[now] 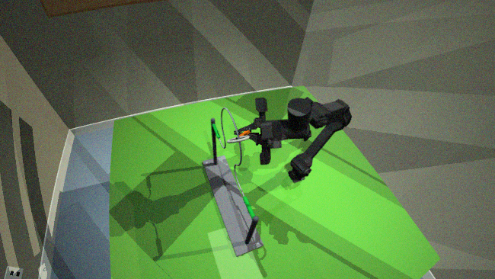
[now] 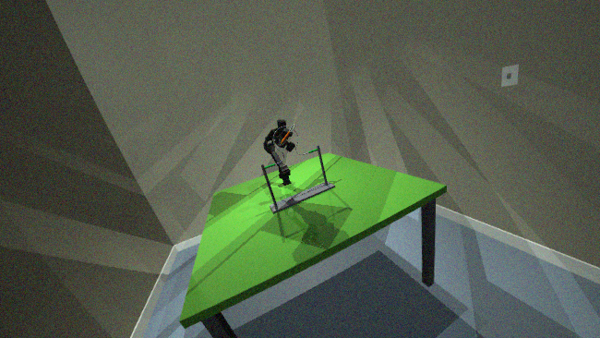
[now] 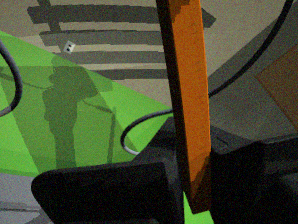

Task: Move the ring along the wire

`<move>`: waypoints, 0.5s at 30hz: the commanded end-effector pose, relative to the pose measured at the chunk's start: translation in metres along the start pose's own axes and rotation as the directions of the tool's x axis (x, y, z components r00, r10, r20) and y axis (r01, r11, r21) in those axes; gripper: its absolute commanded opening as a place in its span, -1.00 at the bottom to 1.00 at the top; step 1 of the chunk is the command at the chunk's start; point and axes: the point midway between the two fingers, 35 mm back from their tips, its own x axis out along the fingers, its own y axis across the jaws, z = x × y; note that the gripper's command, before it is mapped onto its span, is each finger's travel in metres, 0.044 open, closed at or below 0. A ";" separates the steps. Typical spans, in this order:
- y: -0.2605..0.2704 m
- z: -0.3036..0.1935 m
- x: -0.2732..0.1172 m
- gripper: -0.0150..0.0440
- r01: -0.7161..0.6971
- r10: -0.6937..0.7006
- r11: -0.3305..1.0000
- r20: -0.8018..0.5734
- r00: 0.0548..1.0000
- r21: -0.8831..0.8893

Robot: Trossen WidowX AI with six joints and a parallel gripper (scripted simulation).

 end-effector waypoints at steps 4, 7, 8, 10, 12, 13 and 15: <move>-0.004 0.000 0.000 -1.00 0.045 -0.045 0.996 0.012 0.999 -0.073; -0.005 0.000 0.000 -1.00 0.065 -0.063 0.992 0.018 0.998 -0.106; -0.006 0.000 0.000 -1.00 0.071 -0.070 0.991 0.020 0.997 -0.117; -0.007 0.000 0.000 -1.00 0.084 -0.082 0.987 0.025 0.996 -0.138; -0.008 0.000 0.000 -1.00 0.098 -0.094 0.982 0.029 0.995 -0.160; -0.008 0.000 0.000 -1.00 0.104 -0.100 0.980 0.032 0.994 -0.171; -0.009 0.000 0.000 -1.00 0.117 -0.112 0.974 0.037 0.993 -0.192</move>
